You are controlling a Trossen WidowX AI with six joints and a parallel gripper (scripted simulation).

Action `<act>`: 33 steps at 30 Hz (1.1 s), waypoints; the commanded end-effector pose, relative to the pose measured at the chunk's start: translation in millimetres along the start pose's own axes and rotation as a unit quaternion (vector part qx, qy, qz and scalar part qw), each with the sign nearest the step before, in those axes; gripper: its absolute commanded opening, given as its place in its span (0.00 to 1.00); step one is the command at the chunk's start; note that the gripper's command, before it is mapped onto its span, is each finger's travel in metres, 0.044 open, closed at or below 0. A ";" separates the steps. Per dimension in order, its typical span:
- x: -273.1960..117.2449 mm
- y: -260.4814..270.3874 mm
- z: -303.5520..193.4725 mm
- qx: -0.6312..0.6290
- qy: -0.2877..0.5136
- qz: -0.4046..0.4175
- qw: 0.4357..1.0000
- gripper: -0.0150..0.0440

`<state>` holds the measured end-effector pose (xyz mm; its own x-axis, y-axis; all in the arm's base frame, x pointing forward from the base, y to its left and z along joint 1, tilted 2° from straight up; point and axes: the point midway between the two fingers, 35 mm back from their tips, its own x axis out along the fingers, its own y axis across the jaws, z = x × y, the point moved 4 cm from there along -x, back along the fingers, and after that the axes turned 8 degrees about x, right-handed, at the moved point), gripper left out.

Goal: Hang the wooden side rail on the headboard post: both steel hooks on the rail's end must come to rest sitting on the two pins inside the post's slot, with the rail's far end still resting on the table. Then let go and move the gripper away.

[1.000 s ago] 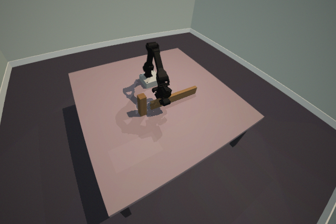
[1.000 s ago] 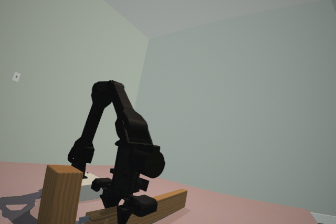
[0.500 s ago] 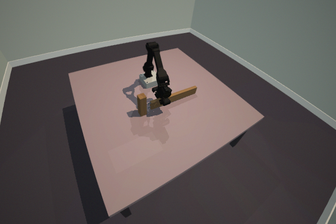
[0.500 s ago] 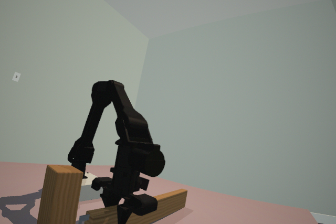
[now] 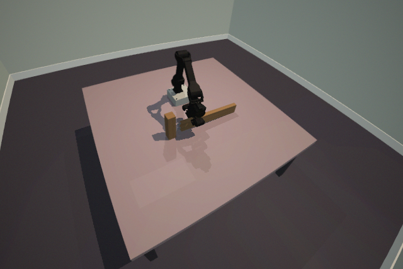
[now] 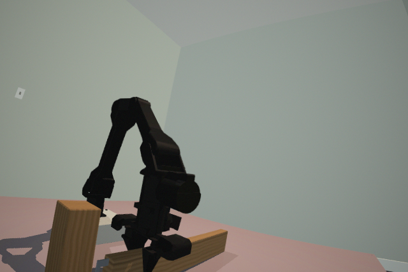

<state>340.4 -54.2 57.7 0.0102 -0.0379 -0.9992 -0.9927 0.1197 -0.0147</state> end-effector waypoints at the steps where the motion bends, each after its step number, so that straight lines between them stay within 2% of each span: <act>1: -5.4 -2.9 0.1 0.003 -0.001 -0.007 1.000 0.25; 33: -10.8 -2.8 0.1 0.003 -0.001 -0.007 1.000 0.25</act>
<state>340.4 -54.0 63.2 0.0103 -0.0379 -0.9992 -0.9927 0.1199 -0.0148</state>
